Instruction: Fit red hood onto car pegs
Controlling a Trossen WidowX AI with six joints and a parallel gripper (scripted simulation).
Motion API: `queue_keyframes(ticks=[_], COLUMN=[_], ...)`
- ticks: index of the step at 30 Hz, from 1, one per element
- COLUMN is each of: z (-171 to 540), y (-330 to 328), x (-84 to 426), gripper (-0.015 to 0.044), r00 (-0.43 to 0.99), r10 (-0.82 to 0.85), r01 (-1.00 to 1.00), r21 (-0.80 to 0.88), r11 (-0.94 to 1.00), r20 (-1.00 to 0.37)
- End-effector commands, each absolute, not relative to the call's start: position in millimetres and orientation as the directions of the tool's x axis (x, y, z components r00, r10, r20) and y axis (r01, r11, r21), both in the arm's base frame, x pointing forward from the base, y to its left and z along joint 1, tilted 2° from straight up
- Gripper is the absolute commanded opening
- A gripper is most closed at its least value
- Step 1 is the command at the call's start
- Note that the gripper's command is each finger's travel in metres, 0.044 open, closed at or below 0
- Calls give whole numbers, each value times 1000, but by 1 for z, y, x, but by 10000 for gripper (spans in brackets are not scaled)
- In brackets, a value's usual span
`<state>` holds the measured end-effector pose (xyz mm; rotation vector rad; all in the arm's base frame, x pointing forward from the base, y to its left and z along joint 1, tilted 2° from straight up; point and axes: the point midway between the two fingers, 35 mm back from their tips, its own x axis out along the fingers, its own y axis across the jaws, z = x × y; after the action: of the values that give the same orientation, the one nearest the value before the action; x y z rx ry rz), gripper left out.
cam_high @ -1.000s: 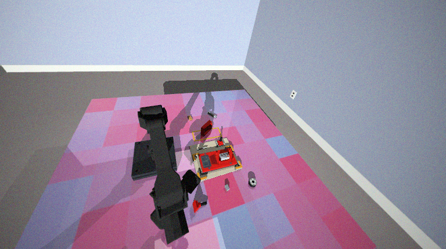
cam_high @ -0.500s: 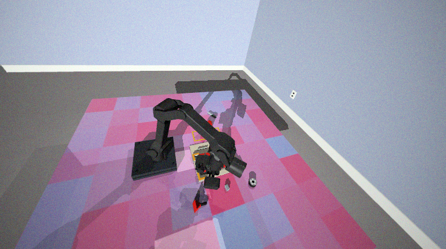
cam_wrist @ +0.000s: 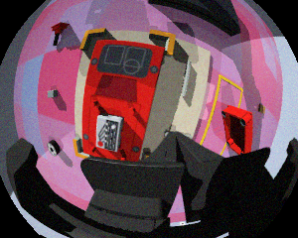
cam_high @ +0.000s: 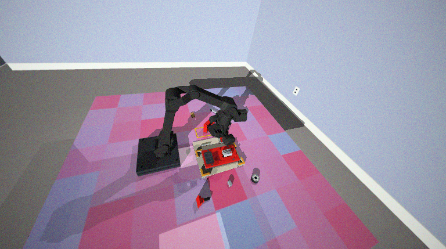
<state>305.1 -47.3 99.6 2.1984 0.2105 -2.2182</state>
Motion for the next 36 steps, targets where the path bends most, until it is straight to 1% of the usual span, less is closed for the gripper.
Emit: queue_keyframes(ticks=[1, 6, 11, 13, 19, 27, 36], z=[100, 102, 103, 104, 96, 60, 59], y=[-5, 61, 126, 143, 145, 145, 142], x=[314, 315, 302, 296, 296, 297, 299], gripper=[0, 0, 0, 0, 0, 0, 0], r00=[-8, 10, 39, 48, 49, 49, 49], r10=[54, 21, -1, -5, -5, -5, -5], r01=[212, 364, 504, 538, 542, 542, 542], r21=[-54, -16, 21, 30, 31, 31, 31], r11=[-976, -931, -864, -843, -840, -840, -840], r20=[-999, -1000, -999, -999, -999, -999, -999])
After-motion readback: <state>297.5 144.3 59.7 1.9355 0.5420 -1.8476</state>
